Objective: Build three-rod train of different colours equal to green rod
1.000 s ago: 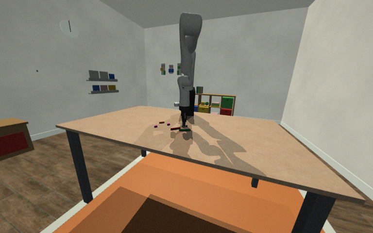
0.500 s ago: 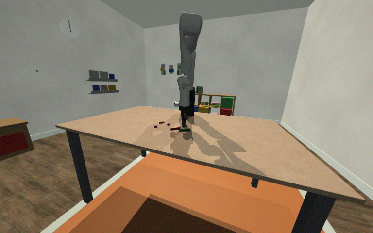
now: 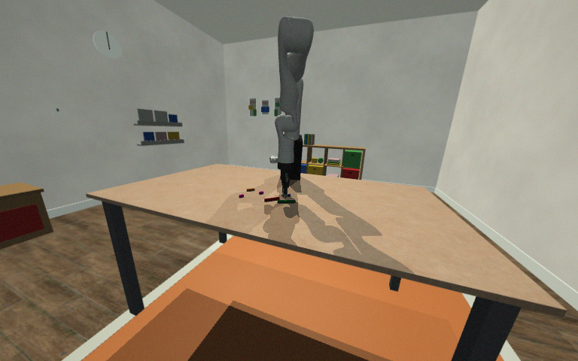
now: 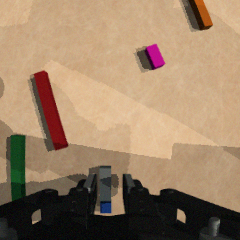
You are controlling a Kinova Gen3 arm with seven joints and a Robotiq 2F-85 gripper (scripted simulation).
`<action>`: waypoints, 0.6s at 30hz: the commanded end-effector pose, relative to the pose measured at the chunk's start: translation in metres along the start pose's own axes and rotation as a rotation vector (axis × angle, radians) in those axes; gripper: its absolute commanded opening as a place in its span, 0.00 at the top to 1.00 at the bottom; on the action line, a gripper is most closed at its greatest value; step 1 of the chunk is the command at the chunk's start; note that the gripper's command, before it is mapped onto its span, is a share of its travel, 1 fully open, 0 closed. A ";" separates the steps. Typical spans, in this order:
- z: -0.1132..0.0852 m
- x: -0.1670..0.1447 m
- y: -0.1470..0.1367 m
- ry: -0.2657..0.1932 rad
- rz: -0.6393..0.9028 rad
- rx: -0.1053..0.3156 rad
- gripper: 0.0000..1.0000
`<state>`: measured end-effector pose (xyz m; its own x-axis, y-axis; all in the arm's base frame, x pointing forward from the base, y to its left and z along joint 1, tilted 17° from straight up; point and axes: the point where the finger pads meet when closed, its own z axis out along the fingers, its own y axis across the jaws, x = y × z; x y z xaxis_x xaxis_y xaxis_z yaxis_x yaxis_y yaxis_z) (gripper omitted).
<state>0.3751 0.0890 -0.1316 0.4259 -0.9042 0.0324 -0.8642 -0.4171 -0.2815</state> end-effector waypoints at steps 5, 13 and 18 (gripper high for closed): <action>-0.023 0.001 -0.004 0.001 0.000 0.008 0.76; -0.065 0.001 -0.003 0.001 0.000 0.008 0.76; -0.079 0.000 -0.003 0.001 0.000 0.008 0.76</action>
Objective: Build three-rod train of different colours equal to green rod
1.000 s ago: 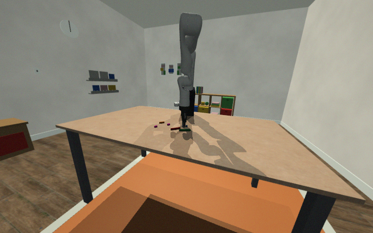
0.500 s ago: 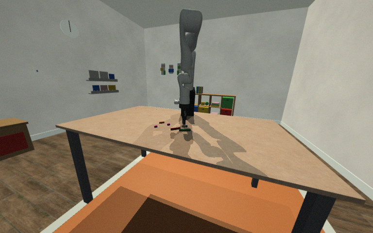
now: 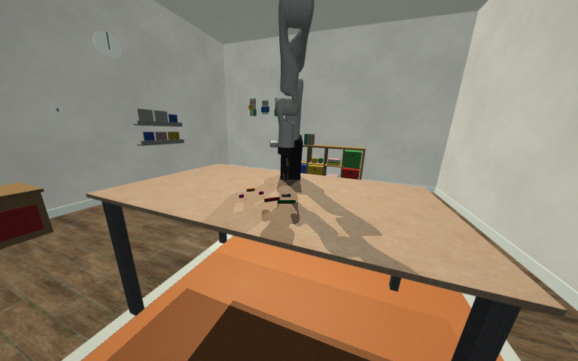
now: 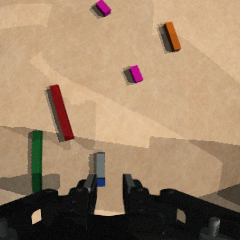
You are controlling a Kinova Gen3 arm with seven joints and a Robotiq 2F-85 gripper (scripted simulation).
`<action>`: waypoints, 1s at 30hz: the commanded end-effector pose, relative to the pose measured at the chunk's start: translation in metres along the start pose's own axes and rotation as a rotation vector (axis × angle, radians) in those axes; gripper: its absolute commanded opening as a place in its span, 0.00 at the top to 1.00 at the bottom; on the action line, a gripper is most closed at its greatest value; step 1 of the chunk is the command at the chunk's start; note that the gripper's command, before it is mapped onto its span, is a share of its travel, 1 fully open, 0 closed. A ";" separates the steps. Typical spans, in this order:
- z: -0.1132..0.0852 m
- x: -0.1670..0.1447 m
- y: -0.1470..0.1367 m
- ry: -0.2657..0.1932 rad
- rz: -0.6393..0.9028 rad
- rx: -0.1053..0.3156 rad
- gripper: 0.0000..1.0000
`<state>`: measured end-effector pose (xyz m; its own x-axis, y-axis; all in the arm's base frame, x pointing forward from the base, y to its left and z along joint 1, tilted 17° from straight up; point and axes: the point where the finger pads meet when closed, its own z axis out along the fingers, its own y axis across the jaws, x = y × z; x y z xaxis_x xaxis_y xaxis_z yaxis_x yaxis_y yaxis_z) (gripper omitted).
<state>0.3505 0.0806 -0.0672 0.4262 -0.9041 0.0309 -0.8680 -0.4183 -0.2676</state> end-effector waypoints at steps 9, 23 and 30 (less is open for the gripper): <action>-0.013 0.001 -0.010 0.003 0.000 0.023 0.00; -0.013 0.001 -0.010 0.003 0.000 0.023 0.00; -0.013 0.001 -0.010 0.003 0.002 0.023 0.00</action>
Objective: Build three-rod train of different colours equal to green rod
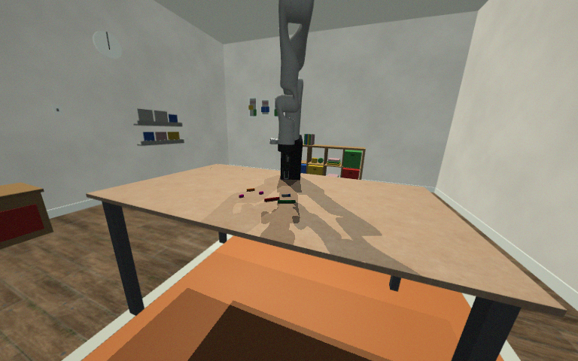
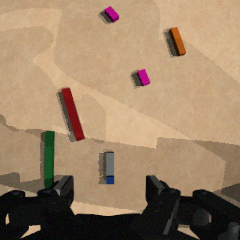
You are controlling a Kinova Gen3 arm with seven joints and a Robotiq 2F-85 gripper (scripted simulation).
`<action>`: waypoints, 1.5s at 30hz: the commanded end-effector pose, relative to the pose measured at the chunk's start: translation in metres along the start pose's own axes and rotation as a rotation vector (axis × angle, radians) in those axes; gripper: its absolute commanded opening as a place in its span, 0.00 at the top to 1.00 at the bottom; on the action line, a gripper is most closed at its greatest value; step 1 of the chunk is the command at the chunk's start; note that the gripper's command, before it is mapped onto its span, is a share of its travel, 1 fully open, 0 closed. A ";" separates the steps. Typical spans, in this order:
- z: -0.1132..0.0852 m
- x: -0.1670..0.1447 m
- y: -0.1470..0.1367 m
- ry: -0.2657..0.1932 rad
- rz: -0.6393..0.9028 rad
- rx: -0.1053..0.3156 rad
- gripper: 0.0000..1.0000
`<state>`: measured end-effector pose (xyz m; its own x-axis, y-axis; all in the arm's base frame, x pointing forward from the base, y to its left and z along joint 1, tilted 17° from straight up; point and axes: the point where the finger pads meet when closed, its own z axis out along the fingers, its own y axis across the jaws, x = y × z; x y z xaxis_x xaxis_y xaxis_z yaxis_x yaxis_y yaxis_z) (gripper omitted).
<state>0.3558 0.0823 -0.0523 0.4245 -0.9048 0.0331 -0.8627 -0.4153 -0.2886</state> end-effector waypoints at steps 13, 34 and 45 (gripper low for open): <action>0.003 0.011 0.004 0.005 0.150 -0.004 0.00; 0.019 0.078 0.037 0.029 1.154 -0.017 0.00; 0.023 0.110 0.058 0.033 1.736 -0.014 0.00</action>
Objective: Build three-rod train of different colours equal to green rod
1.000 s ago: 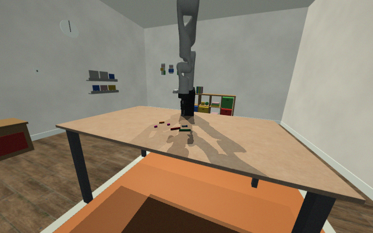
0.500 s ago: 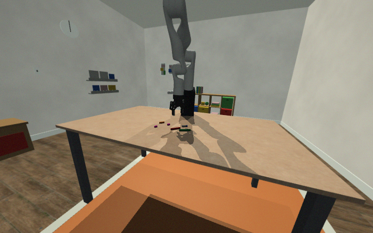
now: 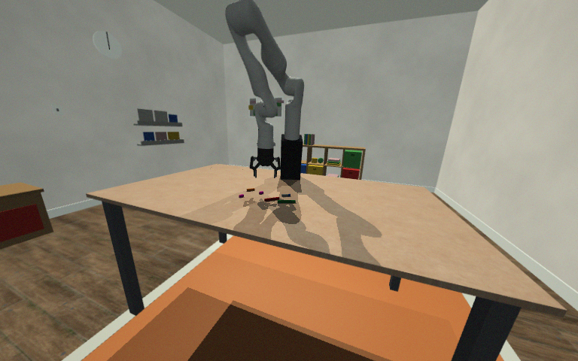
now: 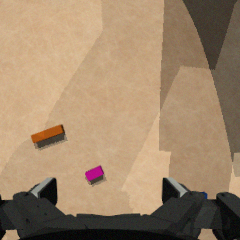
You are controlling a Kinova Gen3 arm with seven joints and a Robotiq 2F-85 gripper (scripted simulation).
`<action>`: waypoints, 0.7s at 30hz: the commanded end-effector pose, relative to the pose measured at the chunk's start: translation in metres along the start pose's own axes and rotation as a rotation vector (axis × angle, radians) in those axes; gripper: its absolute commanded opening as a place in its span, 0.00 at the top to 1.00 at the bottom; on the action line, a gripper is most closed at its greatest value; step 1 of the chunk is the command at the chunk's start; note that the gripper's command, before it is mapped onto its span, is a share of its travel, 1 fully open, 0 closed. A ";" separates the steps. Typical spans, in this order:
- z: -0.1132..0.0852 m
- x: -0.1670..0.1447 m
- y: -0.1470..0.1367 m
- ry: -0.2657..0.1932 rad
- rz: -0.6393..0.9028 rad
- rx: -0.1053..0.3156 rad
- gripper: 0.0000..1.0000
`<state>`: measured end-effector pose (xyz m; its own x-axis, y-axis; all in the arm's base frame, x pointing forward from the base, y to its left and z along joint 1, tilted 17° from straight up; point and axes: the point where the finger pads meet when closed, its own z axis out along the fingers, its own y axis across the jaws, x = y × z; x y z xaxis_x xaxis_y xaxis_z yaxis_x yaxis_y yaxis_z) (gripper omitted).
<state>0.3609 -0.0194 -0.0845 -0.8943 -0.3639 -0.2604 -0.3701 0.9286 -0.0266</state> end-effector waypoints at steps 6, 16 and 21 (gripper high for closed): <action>0.002 0.021 -0.037 -0.005 0.470 -0.007 0.00; 0.002 0.033 -0.059 -0.015 0.908 -0.020 0.00; 0.001 0.038 -0.068 -0.020 1.089 -0.028 0.00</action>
<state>0.3550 -0.0839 -0.0926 -0.7803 0.6056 -0.1562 0.5651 0.7896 0.2391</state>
